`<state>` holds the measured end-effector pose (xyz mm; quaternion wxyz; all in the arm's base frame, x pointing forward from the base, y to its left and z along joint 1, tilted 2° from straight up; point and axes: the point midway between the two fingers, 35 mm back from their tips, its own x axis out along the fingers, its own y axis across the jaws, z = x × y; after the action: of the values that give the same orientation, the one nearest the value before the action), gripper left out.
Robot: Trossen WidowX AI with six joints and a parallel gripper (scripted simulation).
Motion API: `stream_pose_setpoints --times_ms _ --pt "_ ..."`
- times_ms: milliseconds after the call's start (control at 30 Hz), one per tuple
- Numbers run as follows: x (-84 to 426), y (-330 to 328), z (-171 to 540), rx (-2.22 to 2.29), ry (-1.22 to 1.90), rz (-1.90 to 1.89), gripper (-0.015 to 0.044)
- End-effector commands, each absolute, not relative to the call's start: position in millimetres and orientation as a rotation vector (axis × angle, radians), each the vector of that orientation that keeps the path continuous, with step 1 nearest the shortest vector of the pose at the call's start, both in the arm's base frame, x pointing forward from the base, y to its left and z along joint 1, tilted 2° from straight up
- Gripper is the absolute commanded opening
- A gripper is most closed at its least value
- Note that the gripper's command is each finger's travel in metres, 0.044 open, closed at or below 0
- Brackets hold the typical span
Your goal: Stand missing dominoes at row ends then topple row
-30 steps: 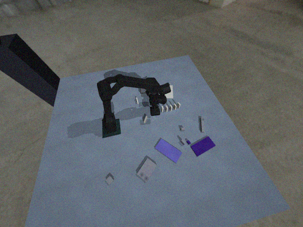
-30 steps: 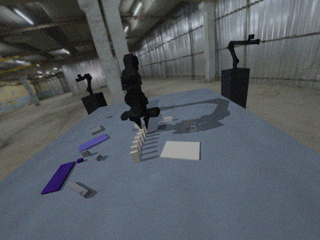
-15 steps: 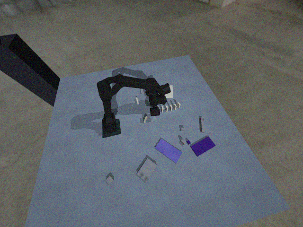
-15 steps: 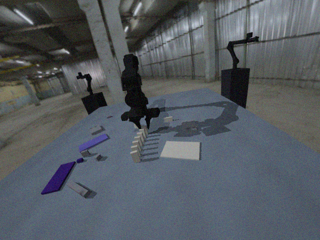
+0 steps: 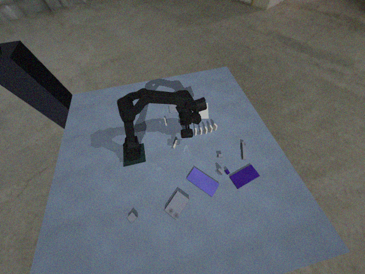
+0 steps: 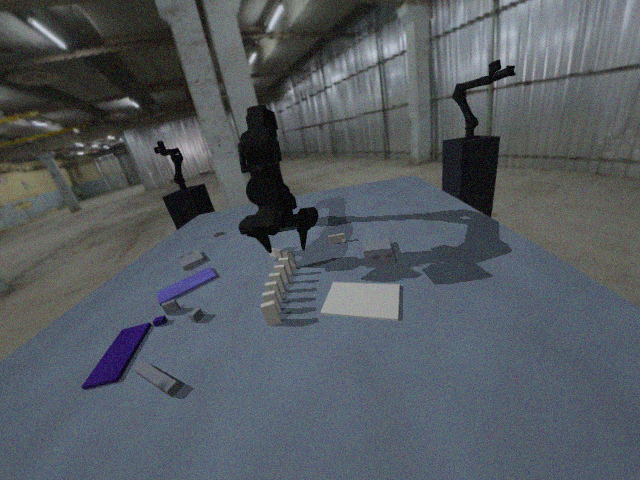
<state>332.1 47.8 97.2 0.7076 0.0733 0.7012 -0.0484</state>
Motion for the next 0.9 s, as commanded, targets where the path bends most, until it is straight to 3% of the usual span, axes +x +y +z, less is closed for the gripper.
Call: stream_pose_setpoints --times_ms 0,167,333,867 --pt "339 47 146 0.165 1.528 -0.102 0.044" --pt "329 45 203 0.165 1.528 -0.1 0.044" --pt "328 44 205 0.165 1.528 -0.1 0.044" --pt "263 9 125 -0.753 1.385 0.771 0.044"
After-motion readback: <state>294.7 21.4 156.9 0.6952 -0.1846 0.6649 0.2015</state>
